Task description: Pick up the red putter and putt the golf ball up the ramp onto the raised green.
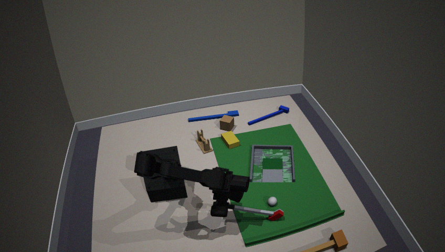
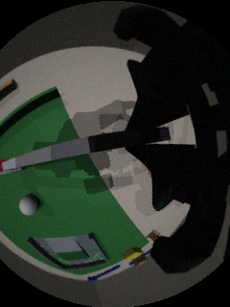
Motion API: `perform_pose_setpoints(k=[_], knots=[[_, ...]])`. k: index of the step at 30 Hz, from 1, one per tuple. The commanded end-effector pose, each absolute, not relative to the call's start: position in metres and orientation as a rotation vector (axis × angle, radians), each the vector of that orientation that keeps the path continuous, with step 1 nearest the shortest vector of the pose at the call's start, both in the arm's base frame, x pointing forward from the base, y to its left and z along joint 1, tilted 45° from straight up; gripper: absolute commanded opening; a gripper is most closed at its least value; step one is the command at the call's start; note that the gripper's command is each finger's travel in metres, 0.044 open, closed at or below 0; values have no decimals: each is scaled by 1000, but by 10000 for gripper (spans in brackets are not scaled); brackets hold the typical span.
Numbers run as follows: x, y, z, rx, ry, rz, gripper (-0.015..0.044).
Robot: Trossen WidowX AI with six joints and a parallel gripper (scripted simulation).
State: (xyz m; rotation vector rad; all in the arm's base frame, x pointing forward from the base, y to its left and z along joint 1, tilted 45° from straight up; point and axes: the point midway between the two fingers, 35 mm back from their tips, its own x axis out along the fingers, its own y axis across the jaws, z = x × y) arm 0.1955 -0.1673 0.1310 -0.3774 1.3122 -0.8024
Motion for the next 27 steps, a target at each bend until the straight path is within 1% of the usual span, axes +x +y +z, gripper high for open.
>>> perform_pose_setpoints(k=[1, 7, 12, 17, 27], knots=[[195, -170, 136, -375, 1299, -808, 0], [200, -163, 126, -372, 1313, -799, 0], [228, -119, 82, -353, 1318, -789, 0], [237, -77, 44, -368, 1303, -802, 0], [238, -59, 58, -366, 1304, -798, 0]])
